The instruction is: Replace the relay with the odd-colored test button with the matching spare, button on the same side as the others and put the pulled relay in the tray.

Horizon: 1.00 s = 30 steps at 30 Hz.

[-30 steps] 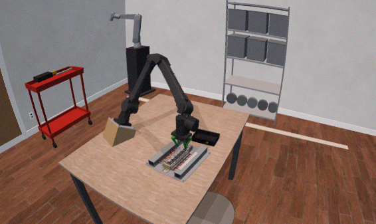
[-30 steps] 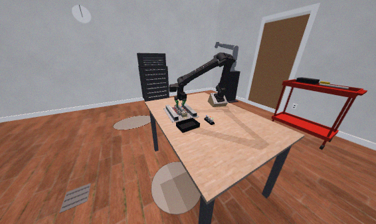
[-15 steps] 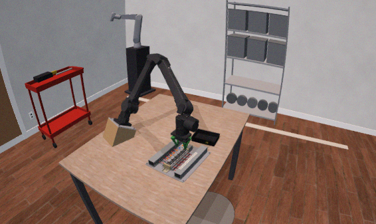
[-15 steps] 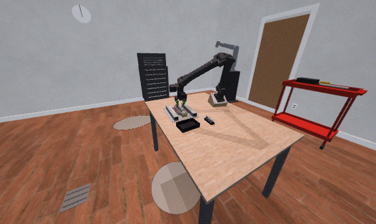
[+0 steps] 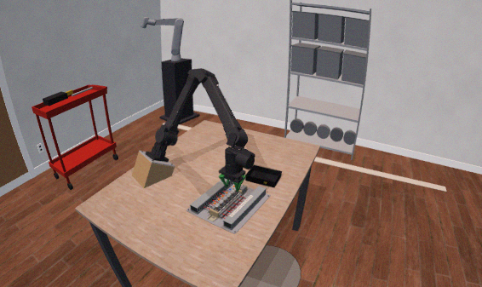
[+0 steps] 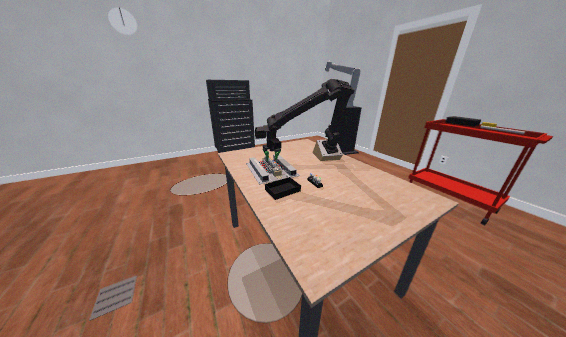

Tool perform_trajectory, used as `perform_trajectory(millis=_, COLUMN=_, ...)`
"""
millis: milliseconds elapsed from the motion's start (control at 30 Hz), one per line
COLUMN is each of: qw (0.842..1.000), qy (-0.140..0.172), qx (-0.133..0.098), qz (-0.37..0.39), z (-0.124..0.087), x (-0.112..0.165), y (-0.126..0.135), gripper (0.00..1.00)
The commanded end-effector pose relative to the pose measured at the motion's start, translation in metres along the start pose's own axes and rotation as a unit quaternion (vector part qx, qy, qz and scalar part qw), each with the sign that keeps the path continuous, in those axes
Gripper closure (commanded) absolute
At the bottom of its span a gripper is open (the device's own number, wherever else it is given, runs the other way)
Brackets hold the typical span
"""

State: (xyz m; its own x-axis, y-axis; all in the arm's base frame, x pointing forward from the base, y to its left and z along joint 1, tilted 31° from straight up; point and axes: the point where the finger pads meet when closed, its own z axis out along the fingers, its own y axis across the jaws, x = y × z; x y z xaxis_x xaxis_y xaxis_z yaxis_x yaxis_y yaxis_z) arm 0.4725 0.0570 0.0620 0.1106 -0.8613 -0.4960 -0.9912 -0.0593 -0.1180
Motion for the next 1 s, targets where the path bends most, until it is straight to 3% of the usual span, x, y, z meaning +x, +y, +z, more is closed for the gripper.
perform_trajectory(millis=0, qw=1.0, qy=0.0, qx=-0.007, qz=0.001, z=0.003, x=-0.006, y=-0.004, gripper=0.41)
perform_trajectory(millis=967, qw=1.0, qy=0.0, qx=-0.004, qz=0.0, z=0.024, x=-0.004, y=0.0, gripper=0.41)
